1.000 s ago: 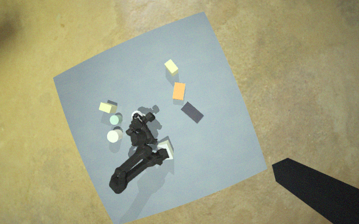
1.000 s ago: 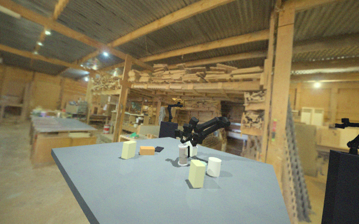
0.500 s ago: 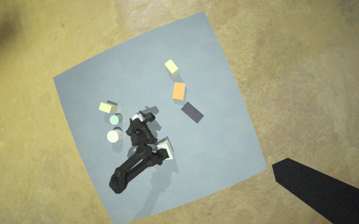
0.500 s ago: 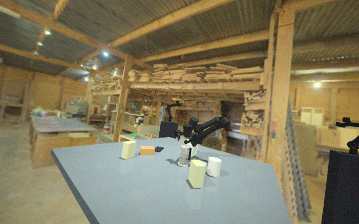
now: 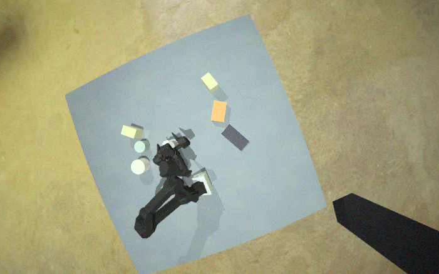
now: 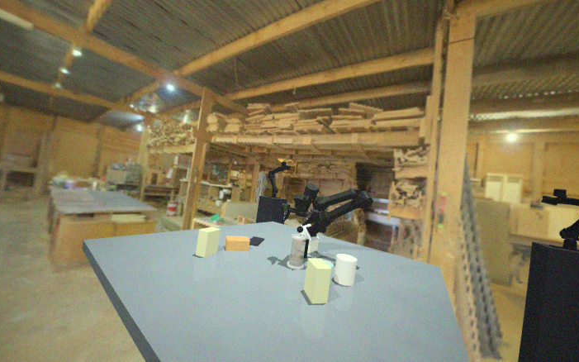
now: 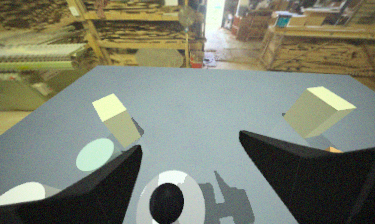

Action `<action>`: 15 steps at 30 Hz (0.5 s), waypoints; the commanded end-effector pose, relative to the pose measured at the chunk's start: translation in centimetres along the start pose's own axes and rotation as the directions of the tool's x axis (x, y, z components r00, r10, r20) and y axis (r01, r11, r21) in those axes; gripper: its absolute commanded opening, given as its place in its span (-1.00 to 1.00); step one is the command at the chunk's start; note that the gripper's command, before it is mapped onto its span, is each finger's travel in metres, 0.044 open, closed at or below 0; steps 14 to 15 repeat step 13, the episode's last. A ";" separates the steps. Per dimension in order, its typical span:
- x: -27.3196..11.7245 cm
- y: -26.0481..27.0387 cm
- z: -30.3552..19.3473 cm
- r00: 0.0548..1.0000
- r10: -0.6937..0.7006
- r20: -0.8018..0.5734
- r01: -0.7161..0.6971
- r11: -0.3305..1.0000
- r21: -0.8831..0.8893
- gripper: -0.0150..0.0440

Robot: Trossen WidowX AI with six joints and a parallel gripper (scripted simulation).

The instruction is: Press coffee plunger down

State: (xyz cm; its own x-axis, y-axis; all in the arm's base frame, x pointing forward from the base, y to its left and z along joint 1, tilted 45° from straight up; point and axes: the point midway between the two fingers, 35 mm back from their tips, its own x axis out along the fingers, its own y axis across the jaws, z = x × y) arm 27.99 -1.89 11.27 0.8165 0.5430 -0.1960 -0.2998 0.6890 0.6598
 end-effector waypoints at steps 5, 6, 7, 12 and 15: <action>-3.7 1.0 2.3 0.999 0.019 -0.036 -0.019 1.000 0.002 1.00; -4.3 1.5 2.6 0.999 0.026 -0.032 -0.026 1.000 0.005 1.00; -4.8 1.9 2.9 0.999 0.032 -0.026 -0.032 0.999 0.008 1.00; -5.3 2.4 3.2 0.999 0.039 -0.020 -0.039 0.999 0.010 1.00; -5.3 2.4 3.2 0.999 0.039 -0.020 -0.039 0.999 0.010 1.00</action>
